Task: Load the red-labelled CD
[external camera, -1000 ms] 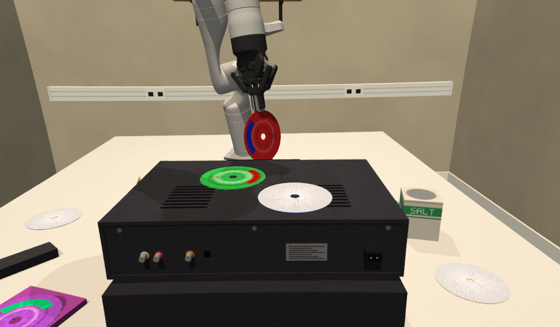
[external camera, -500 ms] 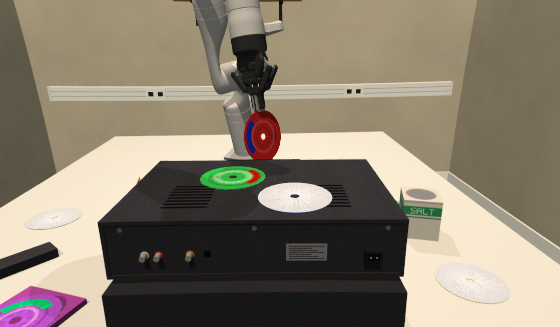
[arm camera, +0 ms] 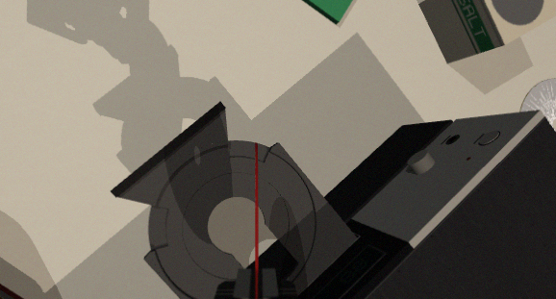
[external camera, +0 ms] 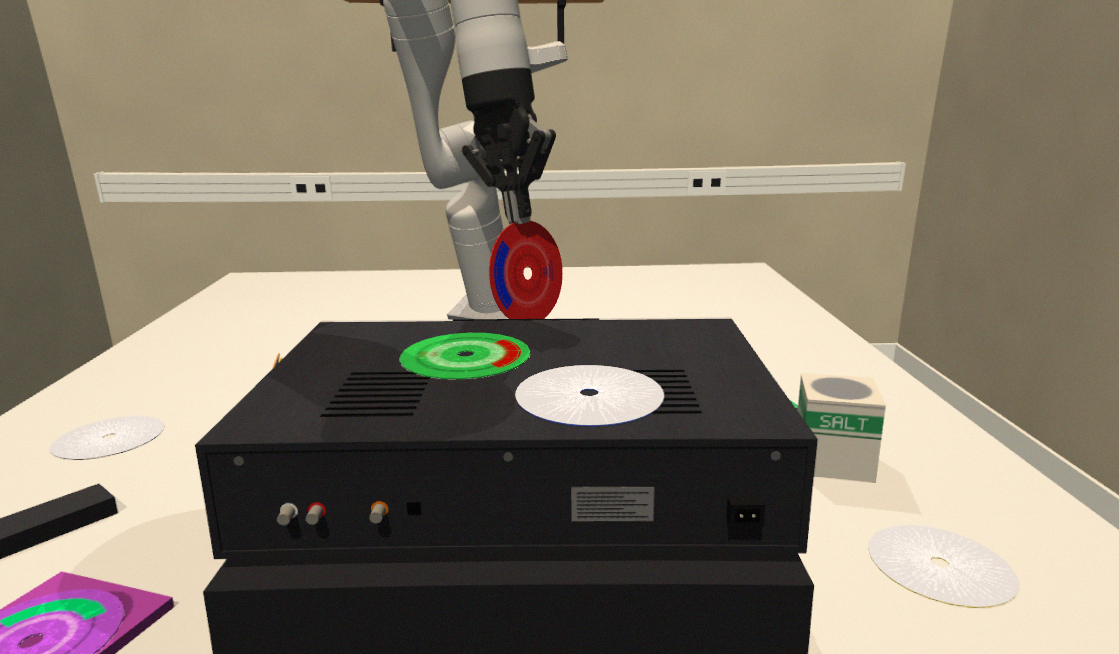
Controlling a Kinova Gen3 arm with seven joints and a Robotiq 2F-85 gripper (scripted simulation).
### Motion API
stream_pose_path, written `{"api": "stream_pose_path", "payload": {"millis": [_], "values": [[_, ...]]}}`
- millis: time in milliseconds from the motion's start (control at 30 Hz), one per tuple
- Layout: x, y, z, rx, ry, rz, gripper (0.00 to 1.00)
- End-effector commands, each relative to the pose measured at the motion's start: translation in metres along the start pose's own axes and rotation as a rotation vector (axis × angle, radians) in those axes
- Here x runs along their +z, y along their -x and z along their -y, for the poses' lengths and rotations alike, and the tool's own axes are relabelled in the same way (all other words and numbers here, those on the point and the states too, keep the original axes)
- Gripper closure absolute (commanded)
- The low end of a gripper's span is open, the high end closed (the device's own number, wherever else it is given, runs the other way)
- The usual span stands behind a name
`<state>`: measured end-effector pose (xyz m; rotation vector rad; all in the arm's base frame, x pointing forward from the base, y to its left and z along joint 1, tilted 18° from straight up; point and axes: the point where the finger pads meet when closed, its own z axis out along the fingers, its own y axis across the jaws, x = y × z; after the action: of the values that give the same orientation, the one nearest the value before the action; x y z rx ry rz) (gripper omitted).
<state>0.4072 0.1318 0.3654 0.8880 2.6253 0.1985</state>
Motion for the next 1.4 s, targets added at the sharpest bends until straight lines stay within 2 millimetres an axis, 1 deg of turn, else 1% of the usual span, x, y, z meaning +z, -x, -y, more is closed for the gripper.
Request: {"api": "stream_pose_path", "payload": {"millis": [0, 733, 1367], "values": [[-0.001, -0.001, -0.001, -0.005, 0.015, -0.001, 0.89], [-0.001, -0.001, 0.007, -0.004, 0.075, -0.001, 0.89], [0.0, -0.001, 0.022, -0.004, 0.189, 0.001, 0.89]]}}
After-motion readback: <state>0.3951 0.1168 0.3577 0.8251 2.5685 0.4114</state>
